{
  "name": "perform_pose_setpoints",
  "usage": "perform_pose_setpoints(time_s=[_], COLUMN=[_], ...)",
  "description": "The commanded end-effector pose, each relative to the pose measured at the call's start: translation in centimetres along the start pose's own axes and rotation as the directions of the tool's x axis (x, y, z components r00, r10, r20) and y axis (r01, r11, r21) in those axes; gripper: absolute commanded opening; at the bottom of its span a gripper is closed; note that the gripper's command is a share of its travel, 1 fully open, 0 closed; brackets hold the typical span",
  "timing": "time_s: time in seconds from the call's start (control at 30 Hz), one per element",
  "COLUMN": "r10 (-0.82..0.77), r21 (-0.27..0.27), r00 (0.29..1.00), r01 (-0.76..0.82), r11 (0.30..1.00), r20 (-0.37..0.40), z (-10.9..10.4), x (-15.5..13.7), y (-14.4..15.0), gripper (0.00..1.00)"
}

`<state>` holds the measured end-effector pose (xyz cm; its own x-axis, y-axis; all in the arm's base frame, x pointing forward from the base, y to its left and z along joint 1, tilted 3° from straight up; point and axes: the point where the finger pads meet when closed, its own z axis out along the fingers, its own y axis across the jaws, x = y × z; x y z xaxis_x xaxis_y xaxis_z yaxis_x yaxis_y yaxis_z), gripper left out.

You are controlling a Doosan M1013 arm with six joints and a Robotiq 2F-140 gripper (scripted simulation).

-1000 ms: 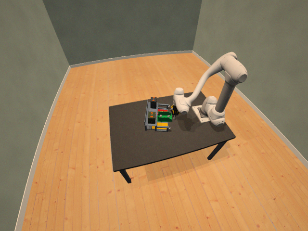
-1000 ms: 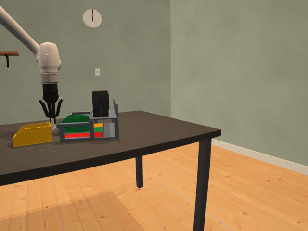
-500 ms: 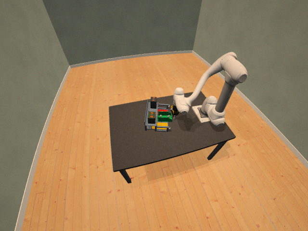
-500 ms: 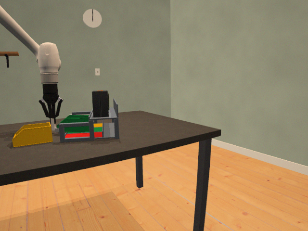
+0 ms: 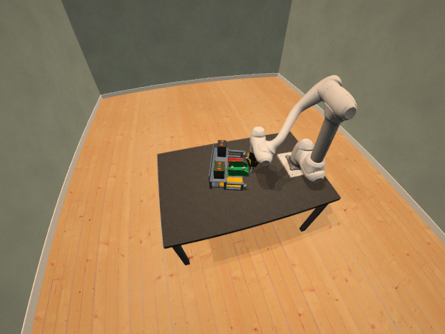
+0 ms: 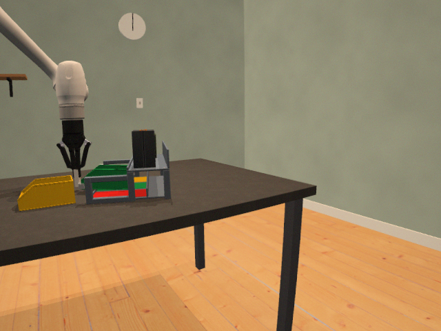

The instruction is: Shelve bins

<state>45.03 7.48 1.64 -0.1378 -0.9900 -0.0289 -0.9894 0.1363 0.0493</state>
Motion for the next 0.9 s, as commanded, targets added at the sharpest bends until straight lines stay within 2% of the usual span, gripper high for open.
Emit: perform_pose_setpoints(time_s=[0.0, 0.87], r10=[0.0, 0.0], r21=[0.0, 0.0], r00=[1.0, 1.0], r01=[0.0, 0.0], r11=[1.0, 1.0], r20=[0.0, 0.0], z=[0.0, 0.0], x=[0.0, 0.0], y=[-0.3, -1.3], gripper=[0.1, 0.1])
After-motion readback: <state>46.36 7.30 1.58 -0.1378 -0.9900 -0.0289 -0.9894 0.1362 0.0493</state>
